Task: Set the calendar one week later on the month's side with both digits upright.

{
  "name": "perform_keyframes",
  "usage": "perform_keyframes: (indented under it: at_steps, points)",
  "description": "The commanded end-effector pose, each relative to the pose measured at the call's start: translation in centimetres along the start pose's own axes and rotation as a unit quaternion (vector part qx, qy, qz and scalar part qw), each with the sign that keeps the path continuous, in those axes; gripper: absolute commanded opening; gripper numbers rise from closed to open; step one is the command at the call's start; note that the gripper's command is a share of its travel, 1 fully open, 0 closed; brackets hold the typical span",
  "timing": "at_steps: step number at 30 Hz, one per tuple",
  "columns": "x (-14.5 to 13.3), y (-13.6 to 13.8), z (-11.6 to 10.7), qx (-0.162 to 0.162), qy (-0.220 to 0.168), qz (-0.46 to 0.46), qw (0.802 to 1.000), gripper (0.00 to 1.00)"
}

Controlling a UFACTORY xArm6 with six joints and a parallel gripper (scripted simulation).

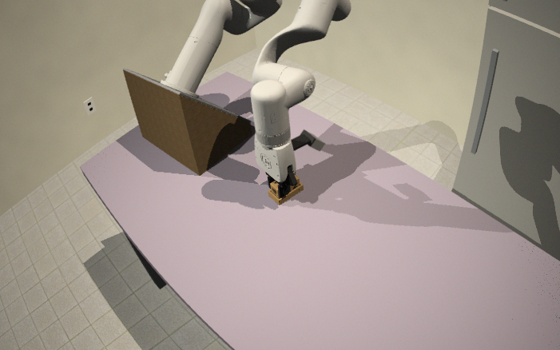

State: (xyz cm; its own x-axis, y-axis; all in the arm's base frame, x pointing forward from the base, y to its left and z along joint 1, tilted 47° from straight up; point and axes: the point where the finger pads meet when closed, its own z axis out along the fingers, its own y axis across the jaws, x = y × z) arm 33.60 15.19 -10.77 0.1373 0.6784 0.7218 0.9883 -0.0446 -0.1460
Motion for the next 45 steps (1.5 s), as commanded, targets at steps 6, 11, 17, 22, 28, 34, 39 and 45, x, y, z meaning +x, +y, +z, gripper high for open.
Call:
perform_keyframes:
  at_steps: [6,11,17,22,28,34,39,45]
  points:
    - [0.0,0.1,-4.8,-0.002,0.000,-0.001,1.000,0.29]
    - [0.0,0.1,-7.0,-0.002,0.000,-0.001,1.000,0.29]
    - [0.0,0.1,-9.6,-0.002,0.000,-0.001,1.000,0.29]
    - [0.0,0.1,-9.8,-0.002,0.000,-0.001,1.000,0.29]
    - [0.0,0.1,-9.8,-0.002,0.000,-0.001,1.000,0.29]
    - [0.0,0.1,-9.8,-0.002,0.000,-0.009,1.000,0.29]
    - [0.0,0.1,-9.8,-0.002,0.000,-0.048,0.999,0.29]
    - [0.0,0.1,-9.8,-0.002,-0.001,-0.109,0.994,0.29]
